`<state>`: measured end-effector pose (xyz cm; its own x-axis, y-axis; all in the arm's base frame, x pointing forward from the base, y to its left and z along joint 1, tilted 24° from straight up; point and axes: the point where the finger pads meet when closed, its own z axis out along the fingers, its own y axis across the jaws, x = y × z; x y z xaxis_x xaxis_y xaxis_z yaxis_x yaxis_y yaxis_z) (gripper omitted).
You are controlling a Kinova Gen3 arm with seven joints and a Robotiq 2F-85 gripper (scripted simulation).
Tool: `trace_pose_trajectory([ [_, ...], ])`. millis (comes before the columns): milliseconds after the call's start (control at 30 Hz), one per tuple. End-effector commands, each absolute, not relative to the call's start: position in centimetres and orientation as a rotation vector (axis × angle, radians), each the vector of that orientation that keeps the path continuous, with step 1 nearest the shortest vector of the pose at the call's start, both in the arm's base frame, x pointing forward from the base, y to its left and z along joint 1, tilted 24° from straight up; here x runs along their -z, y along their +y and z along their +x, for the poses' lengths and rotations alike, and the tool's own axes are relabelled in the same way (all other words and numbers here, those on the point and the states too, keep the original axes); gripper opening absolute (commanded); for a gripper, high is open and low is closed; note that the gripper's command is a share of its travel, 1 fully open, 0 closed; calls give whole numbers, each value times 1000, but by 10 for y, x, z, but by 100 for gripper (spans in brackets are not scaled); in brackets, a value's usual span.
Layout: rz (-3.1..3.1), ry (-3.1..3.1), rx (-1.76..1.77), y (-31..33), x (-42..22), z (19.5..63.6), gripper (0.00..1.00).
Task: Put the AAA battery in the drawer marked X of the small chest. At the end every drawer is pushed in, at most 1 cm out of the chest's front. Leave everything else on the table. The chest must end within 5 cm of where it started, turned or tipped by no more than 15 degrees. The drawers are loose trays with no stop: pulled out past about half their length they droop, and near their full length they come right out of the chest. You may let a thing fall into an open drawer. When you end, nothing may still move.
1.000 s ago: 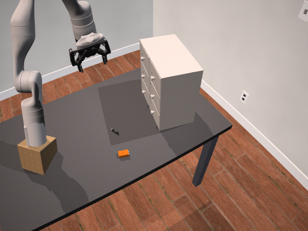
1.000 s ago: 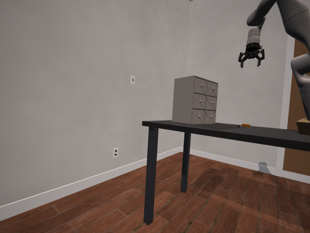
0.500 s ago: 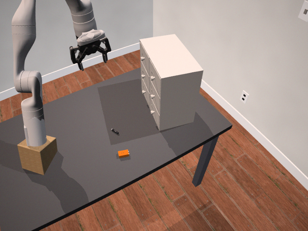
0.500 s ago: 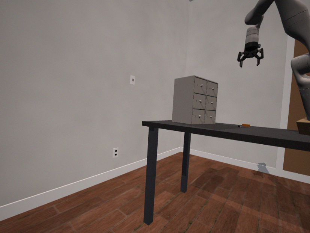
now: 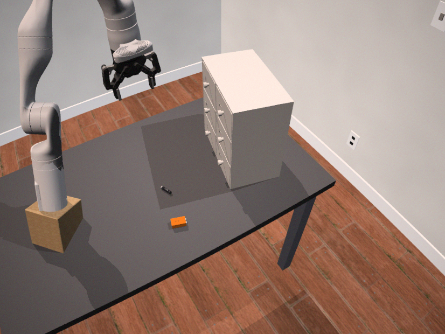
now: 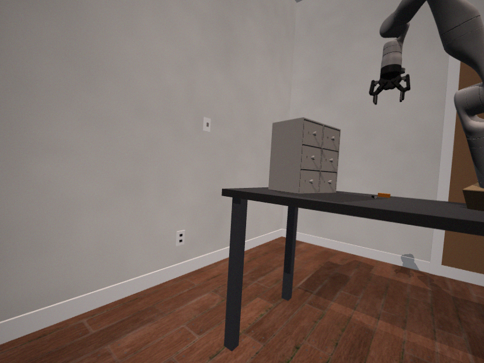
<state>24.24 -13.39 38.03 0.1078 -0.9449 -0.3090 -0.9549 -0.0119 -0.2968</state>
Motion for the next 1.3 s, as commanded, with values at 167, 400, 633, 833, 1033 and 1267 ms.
trace_pose_trajectory([
  [167, -1979, 1846, -27, -132, -382, 243, 100],
  [400, -1992, 1843, -24, -130, -383, 244, 100],
  [633, -1997, 1842, -23, -129, -384, 244, 100],
  [833, -1998, 1842, -23, -128, -384, 245, 100],
  [1033, -1998, 1842, -23, -128, -384, 245, 100],
  [1267, -1998, 1842, -23, -128, -384, 245, 100],
])
